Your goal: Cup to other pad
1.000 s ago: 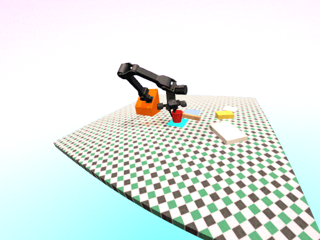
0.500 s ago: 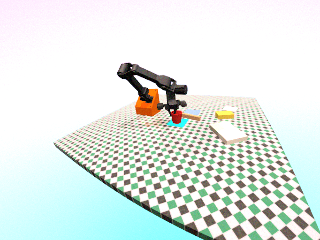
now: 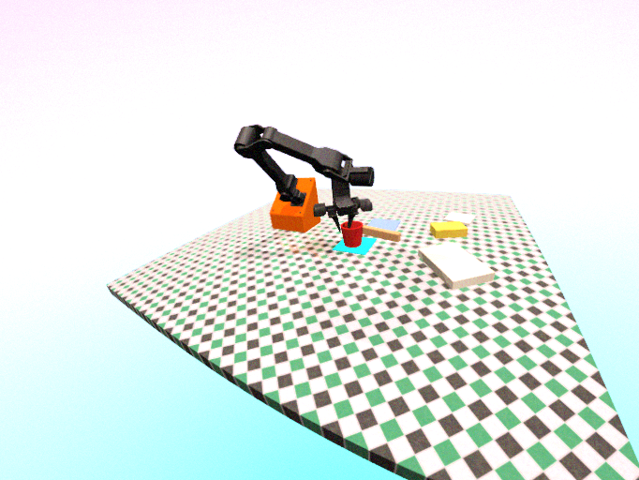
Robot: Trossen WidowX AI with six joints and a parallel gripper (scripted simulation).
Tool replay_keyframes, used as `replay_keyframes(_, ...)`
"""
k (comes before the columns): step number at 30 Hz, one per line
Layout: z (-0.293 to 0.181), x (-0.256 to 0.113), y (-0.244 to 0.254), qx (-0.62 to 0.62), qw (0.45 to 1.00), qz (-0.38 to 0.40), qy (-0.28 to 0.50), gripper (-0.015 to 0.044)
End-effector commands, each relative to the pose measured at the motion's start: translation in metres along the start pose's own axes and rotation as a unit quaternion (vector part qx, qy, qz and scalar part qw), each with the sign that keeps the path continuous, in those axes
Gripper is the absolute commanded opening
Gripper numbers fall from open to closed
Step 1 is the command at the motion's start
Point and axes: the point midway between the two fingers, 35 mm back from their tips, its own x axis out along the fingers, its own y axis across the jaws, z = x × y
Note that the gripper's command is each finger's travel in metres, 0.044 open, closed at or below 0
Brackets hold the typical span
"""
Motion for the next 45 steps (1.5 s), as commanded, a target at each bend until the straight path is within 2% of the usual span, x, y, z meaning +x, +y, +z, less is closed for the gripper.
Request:
replay_keyframes(1,0.001,-0.006,0.002,0.002,1.000,0.003,-0.001,0.0128)
replay_keyframes(28,-0.002,-0.041,-0.001,0.001,1.000,0.003,-0.002,0.0128)
replay_keyframes(40,-0.002,-0.044,-0.001,-0.002,1.000,0.000,-0.001,0.0440)
replay_keyframes(45,-0.002,-0.062,0.000,-0.001,1.000,0.002,0.000,0.0440)
